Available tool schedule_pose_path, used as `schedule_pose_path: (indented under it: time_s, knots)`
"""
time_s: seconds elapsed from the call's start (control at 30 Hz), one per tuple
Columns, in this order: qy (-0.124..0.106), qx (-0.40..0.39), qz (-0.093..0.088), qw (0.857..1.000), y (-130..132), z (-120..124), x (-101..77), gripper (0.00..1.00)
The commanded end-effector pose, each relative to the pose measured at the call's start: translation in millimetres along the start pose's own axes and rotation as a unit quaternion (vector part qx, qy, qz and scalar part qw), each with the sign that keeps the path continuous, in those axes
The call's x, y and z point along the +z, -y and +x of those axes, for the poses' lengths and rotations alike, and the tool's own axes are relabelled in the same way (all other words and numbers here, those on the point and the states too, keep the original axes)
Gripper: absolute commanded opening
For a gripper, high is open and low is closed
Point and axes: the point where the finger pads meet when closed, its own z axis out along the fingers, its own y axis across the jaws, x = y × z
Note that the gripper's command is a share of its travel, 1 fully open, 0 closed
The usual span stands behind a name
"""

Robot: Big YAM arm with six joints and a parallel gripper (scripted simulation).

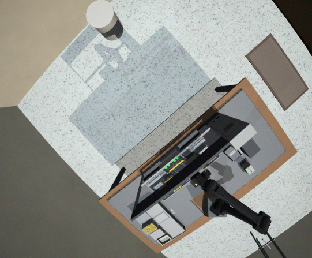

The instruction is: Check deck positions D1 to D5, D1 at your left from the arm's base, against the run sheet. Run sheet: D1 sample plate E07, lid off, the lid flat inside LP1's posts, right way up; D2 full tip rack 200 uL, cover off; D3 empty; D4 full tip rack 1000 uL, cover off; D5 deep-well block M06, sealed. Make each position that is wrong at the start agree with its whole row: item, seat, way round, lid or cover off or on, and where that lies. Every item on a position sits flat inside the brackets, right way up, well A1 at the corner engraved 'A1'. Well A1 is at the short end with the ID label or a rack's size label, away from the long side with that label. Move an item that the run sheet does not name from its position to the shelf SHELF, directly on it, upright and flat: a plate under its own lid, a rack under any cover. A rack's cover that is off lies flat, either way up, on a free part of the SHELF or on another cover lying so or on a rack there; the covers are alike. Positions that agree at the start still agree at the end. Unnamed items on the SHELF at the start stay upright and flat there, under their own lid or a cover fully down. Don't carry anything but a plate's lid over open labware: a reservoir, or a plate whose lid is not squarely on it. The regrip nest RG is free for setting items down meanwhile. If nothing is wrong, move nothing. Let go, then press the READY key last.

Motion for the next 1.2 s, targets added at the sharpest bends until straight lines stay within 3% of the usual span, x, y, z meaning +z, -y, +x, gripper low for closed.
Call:
schedule_pose_path:
  time_s: [0.0,0.67,0.7,0.77,0.87,1.03,1.17]
  knots:
    - [0.033,0.016,-0.003,0.999,11.9,-22.6,-23.7,1.00]
    - [0.033,0.016,-0.003,0.999,11.9,-22.6,-23.7,1.00]
    - [0.034,0.018,-0.002,0.999,12.9,-25.5,-19.2,1.00]
    - [0.010,0.005,0.000,1.000,4.1,-9.8,2.0,1.00]
    - [0.016,0.008,0.000,1.000,6.6,-6.6,0.0,1.00]
    - [0.006,0.003,0.000,1.000,3.1,-6.7,14.6,1.00]
    - [0.012,0.006,0.000,1.000,5.3,-6.8,17.3,1.00]
